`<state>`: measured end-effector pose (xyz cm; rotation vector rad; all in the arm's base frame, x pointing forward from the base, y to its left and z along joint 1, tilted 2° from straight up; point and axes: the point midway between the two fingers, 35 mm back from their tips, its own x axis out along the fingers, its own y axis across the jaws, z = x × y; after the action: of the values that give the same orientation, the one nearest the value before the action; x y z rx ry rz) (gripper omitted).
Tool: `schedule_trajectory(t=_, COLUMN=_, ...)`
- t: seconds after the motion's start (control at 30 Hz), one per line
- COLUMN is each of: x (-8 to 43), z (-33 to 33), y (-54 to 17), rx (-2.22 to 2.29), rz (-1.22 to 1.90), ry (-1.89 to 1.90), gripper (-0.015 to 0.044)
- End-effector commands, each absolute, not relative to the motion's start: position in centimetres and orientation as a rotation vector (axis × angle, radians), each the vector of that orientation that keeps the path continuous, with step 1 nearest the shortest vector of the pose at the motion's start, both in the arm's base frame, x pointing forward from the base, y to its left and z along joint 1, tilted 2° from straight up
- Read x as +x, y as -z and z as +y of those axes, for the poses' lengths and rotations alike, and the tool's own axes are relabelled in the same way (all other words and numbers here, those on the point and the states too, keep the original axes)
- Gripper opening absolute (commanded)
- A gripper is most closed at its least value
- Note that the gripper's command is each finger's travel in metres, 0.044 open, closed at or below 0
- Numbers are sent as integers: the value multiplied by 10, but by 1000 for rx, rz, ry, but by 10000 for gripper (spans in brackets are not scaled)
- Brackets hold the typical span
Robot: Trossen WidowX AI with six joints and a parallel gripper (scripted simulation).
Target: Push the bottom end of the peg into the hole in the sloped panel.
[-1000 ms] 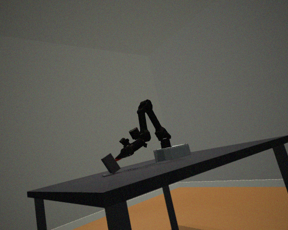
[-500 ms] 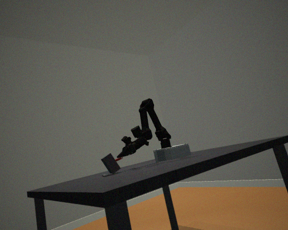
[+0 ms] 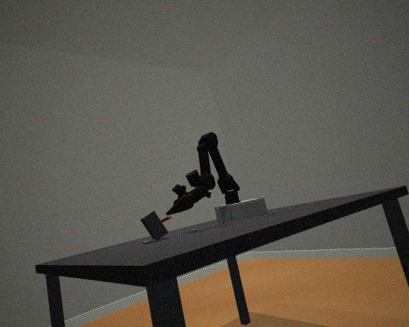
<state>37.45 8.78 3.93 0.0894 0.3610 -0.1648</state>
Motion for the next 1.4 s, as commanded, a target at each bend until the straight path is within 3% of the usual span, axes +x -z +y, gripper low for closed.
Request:
schedule_trajectory(t=0.0, x=369, z=88, y=-42, rx=93, rz=362, ry=169, gripper=440)
schedule_trajectory(t=1.37, x=330, z=99, y=-59, rx=85, rz=370, ry=164, gripper=440)
